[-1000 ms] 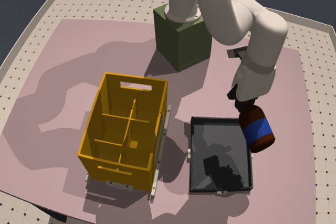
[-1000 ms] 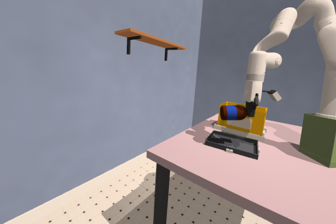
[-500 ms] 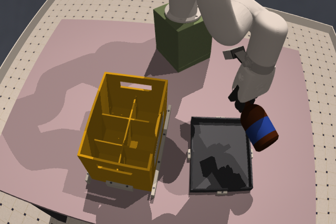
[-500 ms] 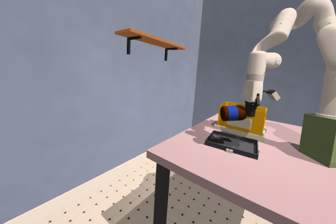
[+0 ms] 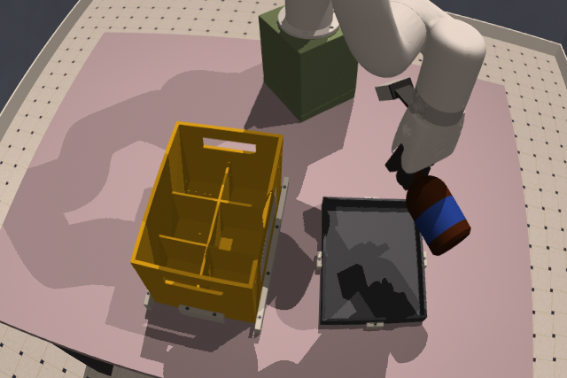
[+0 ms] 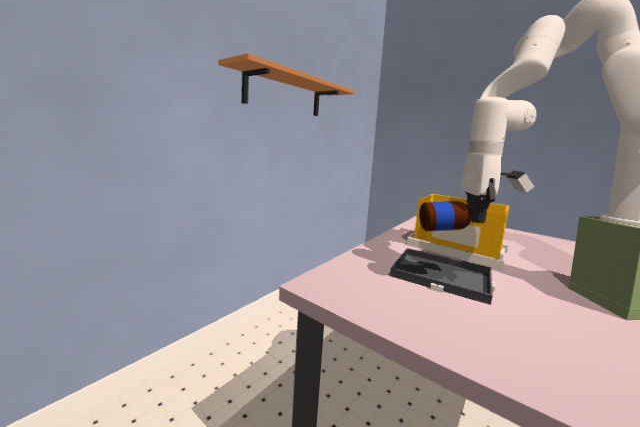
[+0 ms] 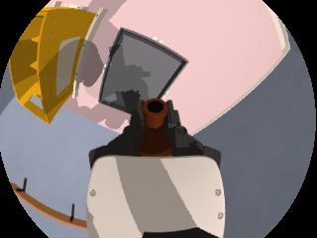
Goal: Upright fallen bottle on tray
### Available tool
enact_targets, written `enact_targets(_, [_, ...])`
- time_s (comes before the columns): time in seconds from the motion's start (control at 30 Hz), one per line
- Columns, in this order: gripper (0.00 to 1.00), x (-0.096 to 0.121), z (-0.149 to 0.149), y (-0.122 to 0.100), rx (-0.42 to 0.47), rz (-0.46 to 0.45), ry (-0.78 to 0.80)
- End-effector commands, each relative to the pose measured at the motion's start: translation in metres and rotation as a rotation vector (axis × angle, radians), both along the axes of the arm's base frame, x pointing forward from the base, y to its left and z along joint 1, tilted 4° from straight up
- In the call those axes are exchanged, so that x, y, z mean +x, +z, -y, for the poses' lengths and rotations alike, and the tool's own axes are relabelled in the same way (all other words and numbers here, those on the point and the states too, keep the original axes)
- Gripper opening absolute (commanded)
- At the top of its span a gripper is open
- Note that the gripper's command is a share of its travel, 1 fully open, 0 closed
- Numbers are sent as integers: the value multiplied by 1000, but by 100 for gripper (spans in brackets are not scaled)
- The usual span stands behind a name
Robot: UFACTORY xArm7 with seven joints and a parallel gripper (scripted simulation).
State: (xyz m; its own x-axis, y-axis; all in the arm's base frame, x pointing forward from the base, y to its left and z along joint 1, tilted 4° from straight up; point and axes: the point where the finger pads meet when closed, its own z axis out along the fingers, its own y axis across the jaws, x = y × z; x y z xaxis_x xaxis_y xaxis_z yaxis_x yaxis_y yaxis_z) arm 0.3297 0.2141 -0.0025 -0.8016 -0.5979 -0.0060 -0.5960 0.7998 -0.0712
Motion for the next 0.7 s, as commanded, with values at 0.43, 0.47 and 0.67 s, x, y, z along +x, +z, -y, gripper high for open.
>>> enact_targets(0.43, [0, 1, -1, 1, -8, -8, 196])
enact_targets(0.47, [0, 1, -1, 1, -9, -8, 209])
enact_targets(0.67, [0, 1, -1, 1, -10, -10, 242])
